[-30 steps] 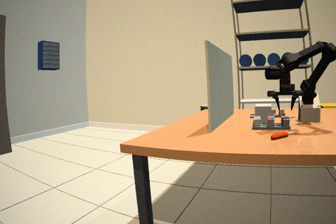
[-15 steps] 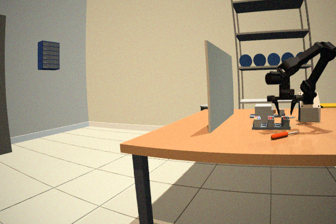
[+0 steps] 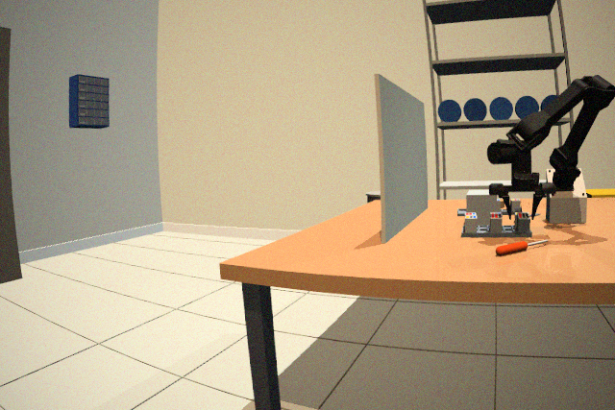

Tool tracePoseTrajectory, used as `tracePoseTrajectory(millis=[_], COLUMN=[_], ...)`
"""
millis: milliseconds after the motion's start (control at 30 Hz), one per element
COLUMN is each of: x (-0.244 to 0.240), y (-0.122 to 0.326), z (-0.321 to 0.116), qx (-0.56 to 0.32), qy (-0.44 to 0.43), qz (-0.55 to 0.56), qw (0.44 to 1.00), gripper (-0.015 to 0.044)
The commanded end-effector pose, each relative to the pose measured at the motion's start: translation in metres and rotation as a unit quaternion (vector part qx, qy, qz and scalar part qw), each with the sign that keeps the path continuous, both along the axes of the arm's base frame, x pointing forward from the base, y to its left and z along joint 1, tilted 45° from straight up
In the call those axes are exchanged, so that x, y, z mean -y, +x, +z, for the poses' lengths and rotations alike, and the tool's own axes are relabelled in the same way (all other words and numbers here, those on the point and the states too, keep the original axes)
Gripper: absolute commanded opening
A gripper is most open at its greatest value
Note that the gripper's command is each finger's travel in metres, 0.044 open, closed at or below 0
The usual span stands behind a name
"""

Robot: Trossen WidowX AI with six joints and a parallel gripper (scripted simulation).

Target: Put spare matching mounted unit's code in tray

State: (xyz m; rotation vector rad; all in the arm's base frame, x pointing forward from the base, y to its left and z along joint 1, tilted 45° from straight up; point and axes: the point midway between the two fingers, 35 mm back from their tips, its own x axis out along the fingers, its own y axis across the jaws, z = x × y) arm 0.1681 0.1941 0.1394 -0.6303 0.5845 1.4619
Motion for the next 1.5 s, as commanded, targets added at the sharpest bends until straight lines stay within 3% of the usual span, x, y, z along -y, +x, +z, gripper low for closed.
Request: tracePoseTrajectory(millis=[0,633,800,1067,1200,1467], x=[-0.004,-0.019,-0.019,-0.019,-0.019,-0.019], y=[-0.001,-0.004,-0.004,-0.004,-0.004,-0.004], z=[-0.006,-0.019,-0.018,-0.018,-0.018,-0.018], qx=[-0.004,-0.004,-0.003,-0.003,-0.003,-0.003], qy=[-0.002,0.003,0.004,0.004,0.004,0.004], qz=[-0.003,-0.004,-0.001,-0.001,-0.001,-0.001], qw=[1.0,1.0,1.0,1.0,1.0,1.0], gripper=[0.03,0.03,0.0169,0.0115,0.001,0.0])
